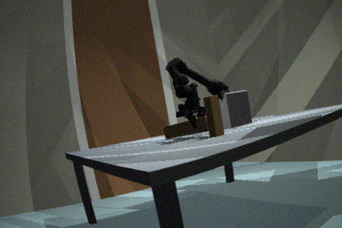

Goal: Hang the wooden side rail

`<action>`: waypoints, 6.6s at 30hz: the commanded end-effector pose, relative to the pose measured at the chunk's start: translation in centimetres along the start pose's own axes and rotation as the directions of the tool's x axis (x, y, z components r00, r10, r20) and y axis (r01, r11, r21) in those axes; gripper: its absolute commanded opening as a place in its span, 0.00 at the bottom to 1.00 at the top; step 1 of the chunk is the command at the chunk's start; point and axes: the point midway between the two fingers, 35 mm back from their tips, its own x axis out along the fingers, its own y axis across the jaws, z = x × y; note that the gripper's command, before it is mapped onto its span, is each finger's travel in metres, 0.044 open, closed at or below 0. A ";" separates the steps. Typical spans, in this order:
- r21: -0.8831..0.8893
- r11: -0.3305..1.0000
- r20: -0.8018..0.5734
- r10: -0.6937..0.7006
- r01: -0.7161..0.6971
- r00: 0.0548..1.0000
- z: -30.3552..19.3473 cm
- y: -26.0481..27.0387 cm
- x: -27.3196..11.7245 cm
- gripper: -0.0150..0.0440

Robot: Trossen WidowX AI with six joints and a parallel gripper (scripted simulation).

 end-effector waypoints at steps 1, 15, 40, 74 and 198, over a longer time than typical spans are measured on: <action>-0.001 1.000 -0.002 0.004 -0.004 1.000 -0.2 0.0 -0.1 0.25; -0.001 1.000 -0.002 0.004 -0.004 1.000 -0.4 0.1 -0.2 0.25; -0.001 1.000 -0.002 0.004 -0.004 1.000 -0.7 0.1 -0.2 0.25; -0.001 1.000 -0.003 0.004 -0.004 1.000 -1.0 0.0 -0.1 0.25; -0.001 1.000 -0.003 0.004 -0.004 1.000 -2.3 0.0 -0.1 0.25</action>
